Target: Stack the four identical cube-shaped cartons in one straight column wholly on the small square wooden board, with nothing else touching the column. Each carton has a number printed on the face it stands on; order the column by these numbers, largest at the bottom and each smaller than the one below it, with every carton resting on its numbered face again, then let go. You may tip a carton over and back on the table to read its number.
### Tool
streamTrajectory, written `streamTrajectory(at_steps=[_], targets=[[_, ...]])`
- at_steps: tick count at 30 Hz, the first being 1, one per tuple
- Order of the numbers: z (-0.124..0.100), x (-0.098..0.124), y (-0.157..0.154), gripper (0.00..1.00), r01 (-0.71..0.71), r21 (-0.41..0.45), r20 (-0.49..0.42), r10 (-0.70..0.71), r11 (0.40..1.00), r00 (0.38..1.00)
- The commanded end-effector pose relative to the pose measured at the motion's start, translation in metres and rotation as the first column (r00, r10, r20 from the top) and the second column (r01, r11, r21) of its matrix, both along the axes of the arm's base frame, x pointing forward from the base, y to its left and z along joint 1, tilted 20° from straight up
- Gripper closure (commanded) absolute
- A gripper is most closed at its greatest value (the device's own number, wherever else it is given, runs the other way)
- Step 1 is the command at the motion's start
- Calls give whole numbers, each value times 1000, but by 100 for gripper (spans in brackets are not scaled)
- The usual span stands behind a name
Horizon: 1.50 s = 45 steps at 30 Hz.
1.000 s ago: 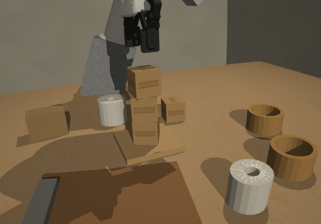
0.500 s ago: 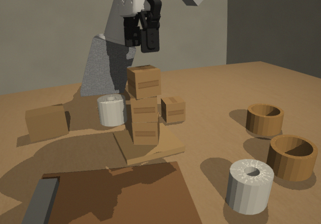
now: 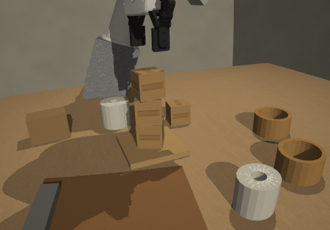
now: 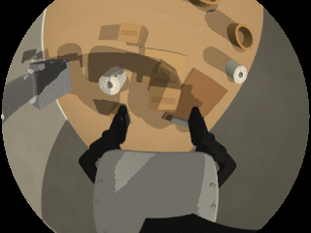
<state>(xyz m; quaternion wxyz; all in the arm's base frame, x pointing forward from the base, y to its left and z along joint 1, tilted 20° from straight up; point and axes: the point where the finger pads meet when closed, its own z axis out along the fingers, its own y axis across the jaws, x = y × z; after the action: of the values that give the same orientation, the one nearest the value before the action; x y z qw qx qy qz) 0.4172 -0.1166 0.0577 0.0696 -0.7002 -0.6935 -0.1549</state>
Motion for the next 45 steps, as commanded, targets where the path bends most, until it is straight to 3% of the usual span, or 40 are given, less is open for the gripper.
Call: streamTrajectory(at_steps=[1, 2, 4, 8, 13, 17, 19, 20, 21, 45], targets=[[12, -9, 18, 0, -196, -34, 71, 198, 980, 978], [12, -9, 18, 0, -196, -34, 71, 198, 980, 978], [19, -18, 33, 0, -352, -71, 117, 358, 933, 926], [31, -41, 65, 0, -513, -119, 151, 526, 850, 837], [39, -65, 92, 0, -701, -188, 184, 726, 687, 662], [40, -73, 100, 0, -809, -251, 204, 846, 532, 493], [40, -73, 100, 0, -809, -251, 204, 846, 532, 493], [40, -73, 100, 0, -858, -307, 218, 907, 413, 359], [40, -73, 100, 0, -866, -323, 223, 920, 381, 322], [40, -73, 100, 0, -869, -328, 225, 924, 371, 309]])
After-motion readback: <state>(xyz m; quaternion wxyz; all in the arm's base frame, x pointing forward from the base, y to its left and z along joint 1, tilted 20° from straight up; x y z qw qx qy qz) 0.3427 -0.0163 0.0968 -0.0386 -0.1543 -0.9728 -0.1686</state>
